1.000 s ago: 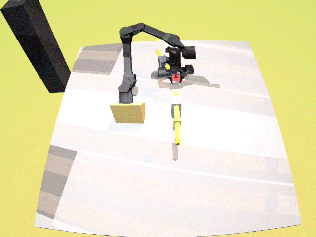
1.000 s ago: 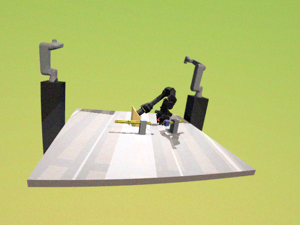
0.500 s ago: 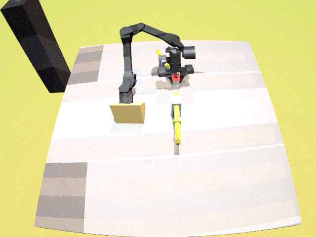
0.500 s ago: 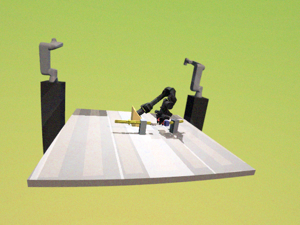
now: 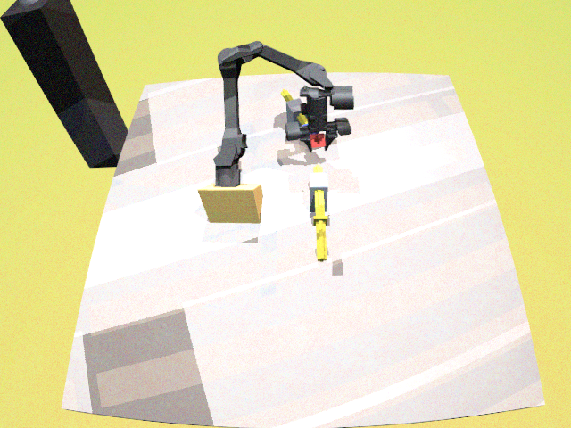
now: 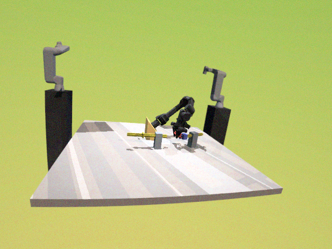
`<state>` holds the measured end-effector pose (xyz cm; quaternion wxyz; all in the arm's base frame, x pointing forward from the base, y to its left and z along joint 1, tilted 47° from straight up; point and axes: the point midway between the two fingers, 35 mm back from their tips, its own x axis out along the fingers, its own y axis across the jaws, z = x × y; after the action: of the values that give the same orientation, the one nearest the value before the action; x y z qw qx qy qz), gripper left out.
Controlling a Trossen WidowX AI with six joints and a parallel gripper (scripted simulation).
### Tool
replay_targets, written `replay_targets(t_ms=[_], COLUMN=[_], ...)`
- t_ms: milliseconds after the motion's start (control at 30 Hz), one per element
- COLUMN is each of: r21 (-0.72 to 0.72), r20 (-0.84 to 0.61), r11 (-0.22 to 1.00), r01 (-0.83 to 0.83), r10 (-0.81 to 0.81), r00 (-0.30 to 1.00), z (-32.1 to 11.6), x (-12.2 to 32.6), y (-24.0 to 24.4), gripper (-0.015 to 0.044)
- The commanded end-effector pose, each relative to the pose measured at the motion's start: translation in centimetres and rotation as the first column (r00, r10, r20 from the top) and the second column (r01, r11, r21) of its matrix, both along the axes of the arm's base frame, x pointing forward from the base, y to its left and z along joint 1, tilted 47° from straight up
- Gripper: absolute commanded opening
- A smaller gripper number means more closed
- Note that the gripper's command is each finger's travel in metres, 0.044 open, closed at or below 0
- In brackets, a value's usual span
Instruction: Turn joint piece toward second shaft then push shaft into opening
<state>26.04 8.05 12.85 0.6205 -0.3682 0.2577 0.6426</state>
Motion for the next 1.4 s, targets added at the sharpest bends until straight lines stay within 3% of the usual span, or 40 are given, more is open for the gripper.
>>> replay_targets(t_ms=[0,633,1367], r21=[0.085,0.387,0.414], r20=[-0.017,-0.062,-0.058], r11=[0.996,0.922,0.91], r01=[-0.002,-0.009,-0.016], r10=[0.003,0.036,0.044], r00=[1.0,0.997,0.997], z=[-0.4,-1.8,-1.9], x=[0.0,0.0,0.0], y=[0.1,0.6,0.7], gripper=[0.0,0.0,0.0])
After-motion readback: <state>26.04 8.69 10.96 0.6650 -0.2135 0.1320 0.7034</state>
